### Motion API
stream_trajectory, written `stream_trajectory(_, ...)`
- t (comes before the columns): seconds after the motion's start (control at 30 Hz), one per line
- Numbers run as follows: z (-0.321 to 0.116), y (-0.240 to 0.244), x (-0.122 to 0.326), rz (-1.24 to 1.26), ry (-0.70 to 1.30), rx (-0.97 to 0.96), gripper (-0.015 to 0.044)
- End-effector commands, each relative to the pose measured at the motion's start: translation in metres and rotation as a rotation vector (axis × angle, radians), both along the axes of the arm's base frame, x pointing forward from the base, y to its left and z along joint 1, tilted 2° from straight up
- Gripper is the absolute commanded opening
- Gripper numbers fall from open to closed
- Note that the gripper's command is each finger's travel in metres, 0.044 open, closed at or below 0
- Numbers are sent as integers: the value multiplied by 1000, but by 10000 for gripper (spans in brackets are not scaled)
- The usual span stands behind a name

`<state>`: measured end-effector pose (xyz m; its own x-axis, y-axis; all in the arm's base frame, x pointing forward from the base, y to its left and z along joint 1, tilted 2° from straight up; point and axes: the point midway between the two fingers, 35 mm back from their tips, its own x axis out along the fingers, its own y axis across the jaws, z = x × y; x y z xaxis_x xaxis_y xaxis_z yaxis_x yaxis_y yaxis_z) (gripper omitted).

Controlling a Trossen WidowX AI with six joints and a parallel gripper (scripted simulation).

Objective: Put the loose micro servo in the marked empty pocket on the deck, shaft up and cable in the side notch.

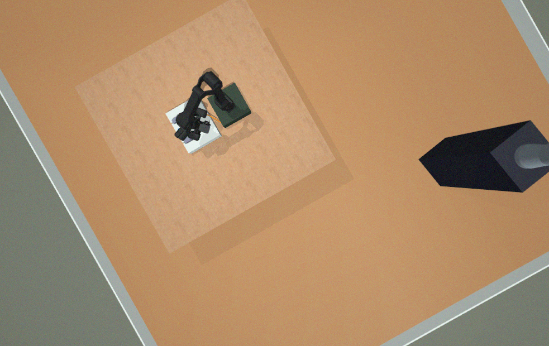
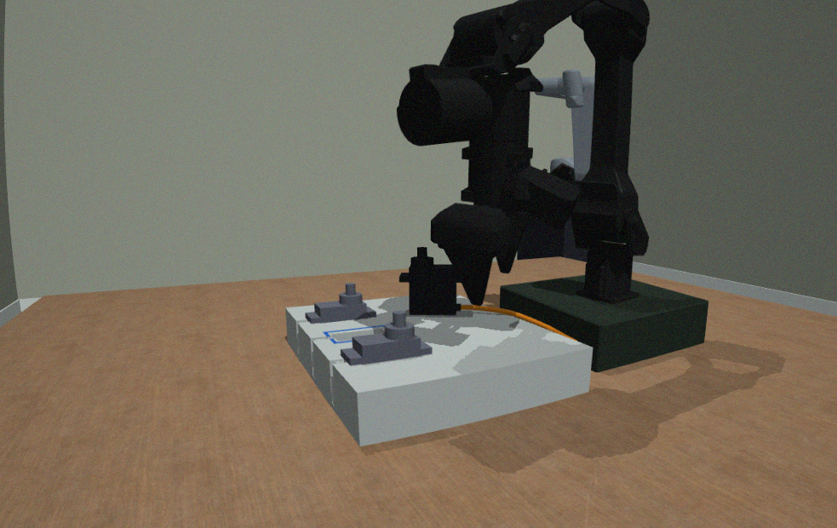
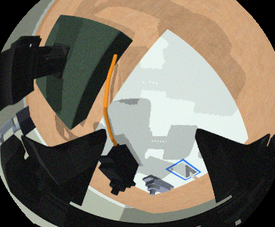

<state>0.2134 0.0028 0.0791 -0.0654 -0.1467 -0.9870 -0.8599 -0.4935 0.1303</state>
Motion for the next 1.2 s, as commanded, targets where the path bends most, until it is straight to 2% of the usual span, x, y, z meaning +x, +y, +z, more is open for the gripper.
stream_trajectory(0.0,15,-34,2,121,-6,78,440)
stream_trajectory(0.33,41,-106,-17,389,-80,168,440)
stream_trajectory(0.63,41,-107,-18,393,-82,168,440)
stream_trajectory(0.87,17,-106,-17,393,-82,168,440)
stream_trajectory(1.17,9,-106,-16,393,-82,168,440)
